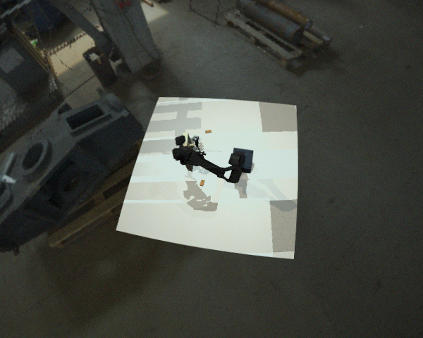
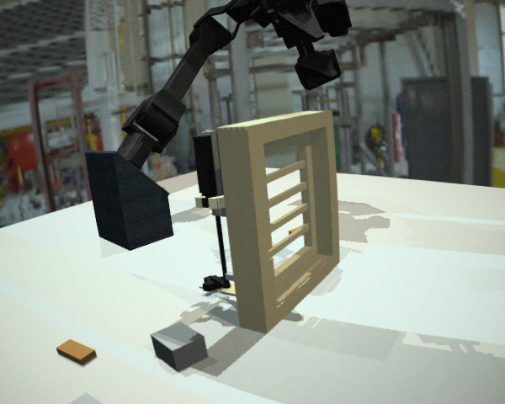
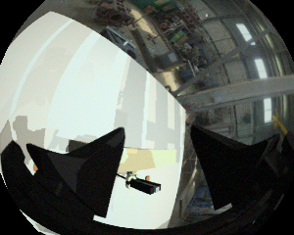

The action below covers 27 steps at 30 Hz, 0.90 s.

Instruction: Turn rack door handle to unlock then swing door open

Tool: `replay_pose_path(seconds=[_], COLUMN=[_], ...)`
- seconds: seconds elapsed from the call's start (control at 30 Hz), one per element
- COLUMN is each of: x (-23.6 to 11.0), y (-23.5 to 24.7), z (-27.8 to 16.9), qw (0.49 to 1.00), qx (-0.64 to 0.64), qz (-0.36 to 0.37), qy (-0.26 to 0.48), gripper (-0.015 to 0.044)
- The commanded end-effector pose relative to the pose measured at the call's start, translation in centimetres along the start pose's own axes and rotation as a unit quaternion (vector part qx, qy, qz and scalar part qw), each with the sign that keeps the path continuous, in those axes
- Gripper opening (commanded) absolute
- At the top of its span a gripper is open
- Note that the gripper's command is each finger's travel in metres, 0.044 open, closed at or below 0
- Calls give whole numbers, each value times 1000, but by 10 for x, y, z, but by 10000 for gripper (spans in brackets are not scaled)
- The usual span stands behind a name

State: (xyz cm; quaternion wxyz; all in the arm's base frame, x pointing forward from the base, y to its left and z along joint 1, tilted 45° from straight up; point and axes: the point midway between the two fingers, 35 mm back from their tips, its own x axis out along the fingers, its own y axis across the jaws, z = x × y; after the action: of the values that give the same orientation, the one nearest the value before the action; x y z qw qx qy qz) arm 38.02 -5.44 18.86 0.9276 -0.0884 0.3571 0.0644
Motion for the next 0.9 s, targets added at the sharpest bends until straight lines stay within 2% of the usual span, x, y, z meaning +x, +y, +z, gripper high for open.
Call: replay_pose_path(seconds=[0.0,0.43,0.87], x=[10,34,45], y=[-8,-23,-34], z=[-13,-60,-102], qw=[999,980,945], qx=[-4,11,45], qz=[25,116,223], qy=[43,160,234], gripper=[293,293,293])
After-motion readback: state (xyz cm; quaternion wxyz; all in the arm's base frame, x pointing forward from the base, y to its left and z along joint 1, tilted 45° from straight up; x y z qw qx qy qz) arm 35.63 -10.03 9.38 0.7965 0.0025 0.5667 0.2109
